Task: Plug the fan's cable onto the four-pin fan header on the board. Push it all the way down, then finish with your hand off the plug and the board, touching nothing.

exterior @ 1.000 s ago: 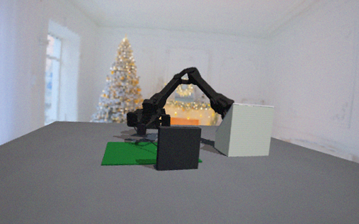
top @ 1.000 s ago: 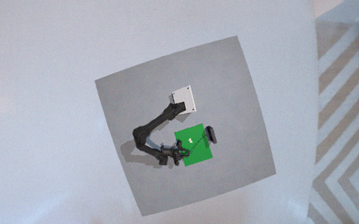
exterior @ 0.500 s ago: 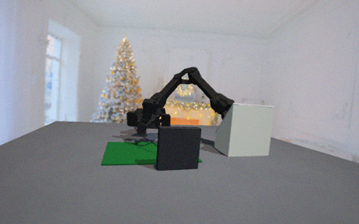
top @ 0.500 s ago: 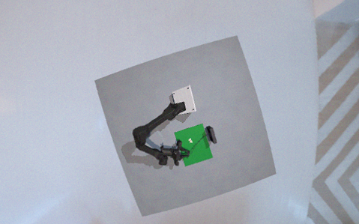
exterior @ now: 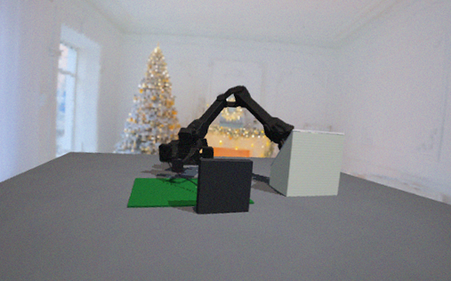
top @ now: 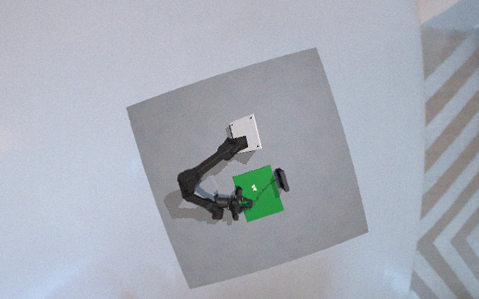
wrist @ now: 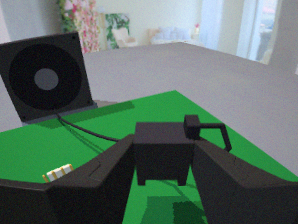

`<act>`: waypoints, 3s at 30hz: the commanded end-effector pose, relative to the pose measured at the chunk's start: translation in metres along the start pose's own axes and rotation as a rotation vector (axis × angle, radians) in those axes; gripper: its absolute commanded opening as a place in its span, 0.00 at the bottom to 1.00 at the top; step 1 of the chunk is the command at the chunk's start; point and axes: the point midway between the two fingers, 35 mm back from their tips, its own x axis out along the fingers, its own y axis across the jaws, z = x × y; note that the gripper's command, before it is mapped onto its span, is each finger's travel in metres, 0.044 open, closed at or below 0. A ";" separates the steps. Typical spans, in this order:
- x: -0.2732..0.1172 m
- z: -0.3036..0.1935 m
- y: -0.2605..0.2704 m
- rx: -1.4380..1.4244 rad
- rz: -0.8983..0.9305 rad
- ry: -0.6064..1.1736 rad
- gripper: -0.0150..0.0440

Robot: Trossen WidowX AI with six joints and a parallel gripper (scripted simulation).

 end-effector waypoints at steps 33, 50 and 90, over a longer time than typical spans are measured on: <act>0.007 -0.031 -0.002 -0.008 0.001 -0.003 0.25; 0.006 -0.033 0.000 0.001 0.003 0.004 0.25; 0.007 -0.033 0.000 0.001 0.004 0.004 0.60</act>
